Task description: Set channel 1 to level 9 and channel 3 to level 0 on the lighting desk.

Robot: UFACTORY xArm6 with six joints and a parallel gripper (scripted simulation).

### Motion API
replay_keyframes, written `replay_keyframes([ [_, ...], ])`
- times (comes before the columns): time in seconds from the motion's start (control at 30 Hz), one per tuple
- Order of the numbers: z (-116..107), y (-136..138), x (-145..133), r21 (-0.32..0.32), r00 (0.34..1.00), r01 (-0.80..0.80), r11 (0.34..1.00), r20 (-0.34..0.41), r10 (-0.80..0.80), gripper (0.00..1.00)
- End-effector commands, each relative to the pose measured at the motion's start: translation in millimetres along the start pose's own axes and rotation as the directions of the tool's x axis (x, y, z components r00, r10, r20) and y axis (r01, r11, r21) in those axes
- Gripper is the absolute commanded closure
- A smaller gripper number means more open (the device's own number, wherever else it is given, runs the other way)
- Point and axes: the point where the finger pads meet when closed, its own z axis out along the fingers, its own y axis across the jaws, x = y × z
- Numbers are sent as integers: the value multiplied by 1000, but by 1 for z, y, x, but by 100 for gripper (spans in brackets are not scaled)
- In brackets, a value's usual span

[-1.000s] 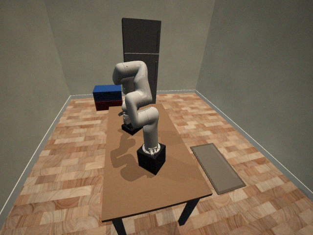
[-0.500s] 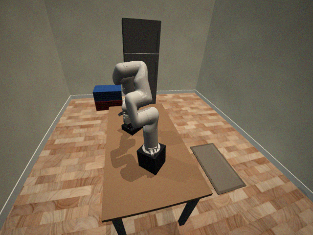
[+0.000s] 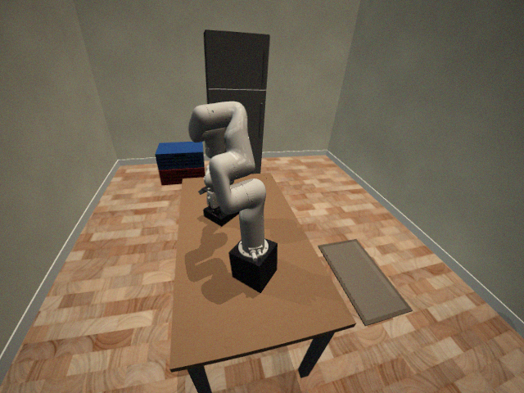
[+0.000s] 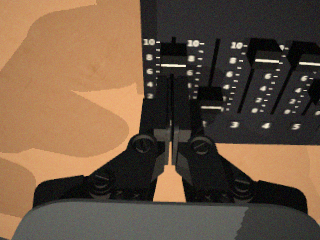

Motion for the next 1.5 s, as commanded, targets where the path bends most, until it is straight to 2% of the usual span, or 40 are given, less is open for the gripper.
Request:
replay_keyframes([
  [0.0, -1, 0, 1, -1, 1000, 0, 1000, -3, 0, 100],
  [0.17, -5, 0, 1, -1, 1000, 0, 1000, -3, 0, 100],
  [0.5, -32, 0, 1, -1, 1000, 0, 1000, -3, 0, 100],
  [0.7, -39, 0, 1, -1, 1000, 0, 1000, -3, 0, 100],
  [1.47, -41, 1, 2, -1, 999, -39, 999, -3, 39, 100],
])
